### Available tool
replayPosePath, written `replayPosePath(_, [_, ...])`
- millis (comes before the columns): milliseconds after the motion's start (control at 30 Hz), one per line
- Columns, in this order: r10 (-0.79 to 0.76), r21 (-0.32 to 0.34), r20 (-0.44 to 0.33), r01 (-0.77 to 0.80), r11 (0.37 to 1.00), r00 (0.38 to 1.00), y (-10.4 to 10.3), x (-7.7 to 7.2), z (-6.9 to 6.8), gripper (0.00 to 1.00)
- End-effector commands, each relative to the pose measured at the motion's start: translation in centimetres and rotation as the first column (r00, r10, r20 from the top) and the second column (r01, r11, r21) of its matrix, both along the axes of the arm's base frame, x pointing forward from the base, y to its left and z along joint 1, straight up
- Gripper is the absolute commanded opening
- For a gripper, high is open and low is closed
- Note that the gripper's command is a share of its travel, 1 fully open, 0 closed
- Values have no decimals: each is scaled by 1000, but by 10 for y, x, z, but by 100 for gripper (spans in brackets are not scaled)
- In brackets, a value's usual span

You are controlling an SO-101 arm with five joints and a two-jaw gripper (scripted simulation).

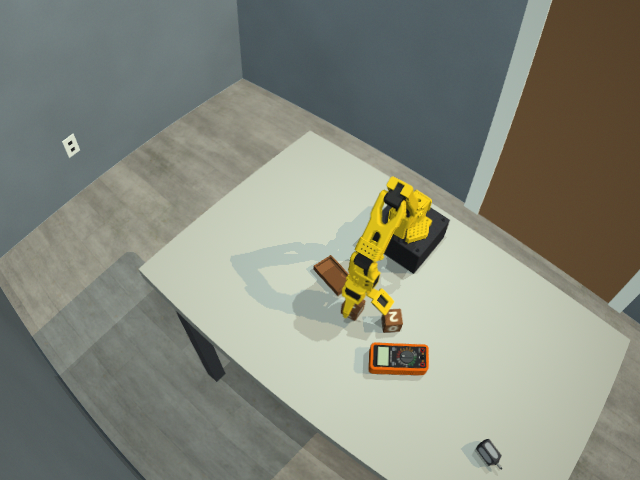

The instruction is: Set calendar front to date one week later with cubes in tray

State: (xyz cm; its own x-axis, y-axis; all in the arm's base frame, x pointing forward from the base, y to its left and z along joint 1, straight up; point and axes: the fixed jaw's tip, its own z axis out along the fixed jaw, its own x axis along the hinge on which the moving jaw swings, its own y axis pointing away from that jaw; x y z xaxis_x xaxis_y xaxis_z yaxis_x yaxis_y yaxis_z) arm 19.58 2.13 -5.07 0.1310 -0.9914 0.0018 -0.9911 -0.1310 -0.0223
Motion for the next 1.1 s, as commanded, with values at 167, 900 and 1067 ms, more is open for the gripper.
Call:
replayPosePath(167, [7,0,-13,-7,1000,1000,2,-3,-3,36])
replayPosePath(900, [7,0,-13,-7,1000,1000,2,0,27,36])
replayPosePath(1067, [8,0,-13,-8,1000,1000,2,-1,45,36])
